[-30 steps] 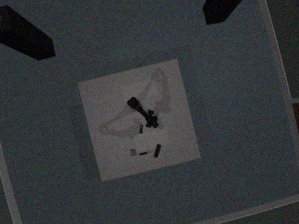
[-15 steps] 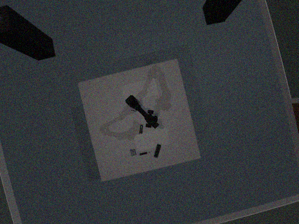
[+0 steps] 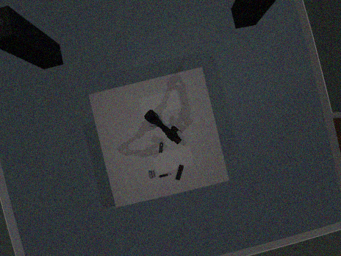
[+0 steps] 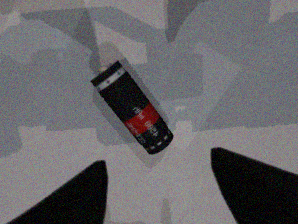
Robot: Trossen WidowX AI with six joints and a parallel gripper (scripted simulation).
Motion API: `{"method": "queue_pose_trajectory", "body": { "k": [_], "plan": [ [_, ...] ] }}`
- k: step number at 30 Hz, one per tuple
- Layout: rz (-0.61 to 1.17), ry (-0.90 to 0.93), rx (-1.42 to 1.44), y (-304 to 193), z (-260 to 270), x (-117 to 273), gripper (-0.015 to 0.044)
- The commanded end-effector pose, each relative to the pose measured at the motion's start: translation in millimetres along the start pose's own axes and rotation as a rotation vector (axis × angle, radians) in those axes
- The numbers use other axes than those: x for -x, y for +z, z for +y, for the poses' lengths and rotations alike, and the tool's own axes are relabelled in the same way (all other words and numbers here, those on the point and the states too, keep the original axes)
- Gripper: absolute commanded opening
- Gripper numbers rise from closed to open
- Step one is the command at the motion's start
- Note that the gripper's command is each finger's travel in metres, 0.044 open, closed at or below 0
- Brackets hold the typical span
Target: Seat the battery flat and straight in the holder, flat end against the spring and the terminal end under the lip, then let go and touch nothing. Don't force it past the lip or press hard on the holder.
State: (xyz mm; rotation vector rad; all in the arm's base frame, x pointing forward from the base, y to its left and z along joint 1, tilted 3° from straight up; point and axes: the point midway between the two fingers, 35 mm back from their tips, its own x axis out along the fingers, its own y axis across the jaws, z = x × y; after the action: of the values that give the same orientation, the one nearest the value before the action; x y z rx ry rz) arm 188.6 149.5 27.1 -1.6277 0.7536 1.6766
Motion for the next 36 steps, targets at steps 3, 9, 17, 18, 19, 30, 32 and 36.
{"method": "queue_pose_trajectory", "body": {
  "k": [3, 9, 17, 18, 19, 30, 32, 36],
  "plan": [
    [-0.008, 0.02, 0.527, 8, 10, -26, 0.0245],
    [-0.008, 0.02, 0.527, 8, 10, -26, 0.0245],
    [-0.008, 0.02, 0.527, 8, 9, -34, 0.0245],
    [-0.008, 0.02, 0.527, 8, 9, -35, 0.0245],
    [-0.008, 0.02, 0.527, 8, 9, -37, 0.0245],
    [-0.008, 0.02, 0.527, 8, 9, -55, 0.0245],
    [-0.008, 0.02, 0.527, 8, 9, -58, 0.0245],
    [-0.008, 0.02, 0.527, 8, 10, -65, 0.0245]
  ]
}}
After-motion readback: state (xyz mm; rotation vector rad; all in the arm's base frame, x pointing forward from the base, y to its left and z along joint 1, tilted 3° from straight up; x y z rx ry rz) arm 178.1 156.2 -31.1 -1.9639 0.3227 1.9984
